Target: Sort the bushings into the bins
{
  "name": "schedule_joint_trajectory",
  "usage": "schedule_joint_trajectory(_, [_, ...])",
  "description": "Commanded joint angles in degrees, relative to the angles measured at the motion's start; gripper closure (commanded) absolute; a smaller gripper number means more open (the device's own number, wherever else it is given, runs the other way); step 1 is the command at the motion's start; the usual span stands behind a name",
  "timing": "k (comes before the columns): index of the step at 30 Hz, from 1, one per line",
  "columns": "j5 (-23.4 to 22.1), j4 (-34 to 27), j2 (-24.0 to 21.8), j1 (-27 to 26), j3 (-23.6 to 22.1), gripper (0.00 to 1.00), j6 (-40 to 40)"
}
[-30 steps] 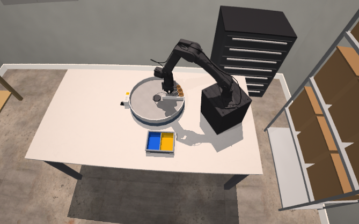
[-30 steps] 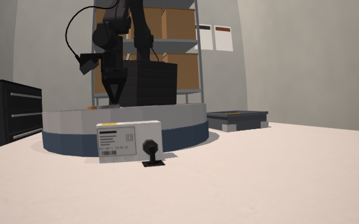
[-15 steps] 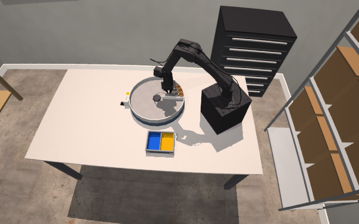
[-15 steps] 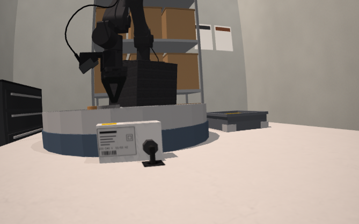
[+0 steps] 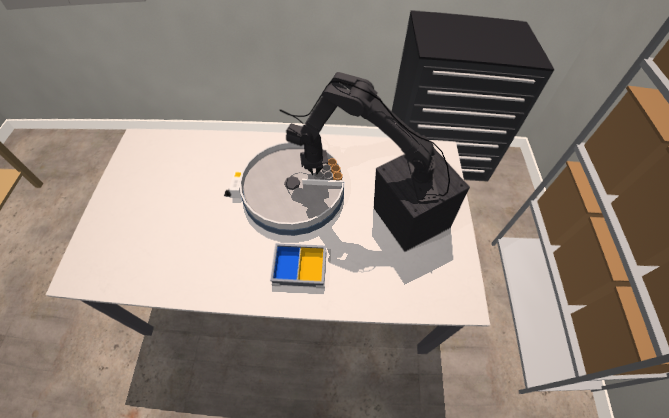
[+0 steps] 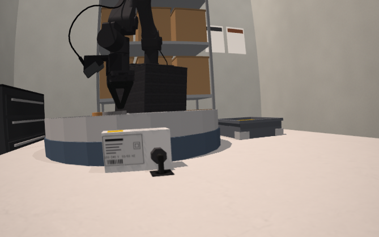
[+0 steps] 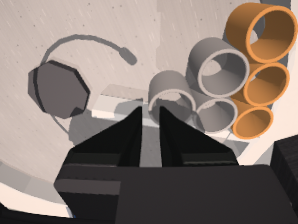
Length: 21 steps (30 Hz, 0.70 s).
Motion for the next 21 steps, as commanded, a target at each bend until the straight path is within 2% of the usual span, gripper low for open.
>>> schedule_joint_trajectory(1, [0.6,-0.4,-0.7,0.1,-0.2,0.86,0.3])
schedule_joint_trajectory(21, [0.6,0.3,-0.8,0.1,-1.2,0.86,0.3])
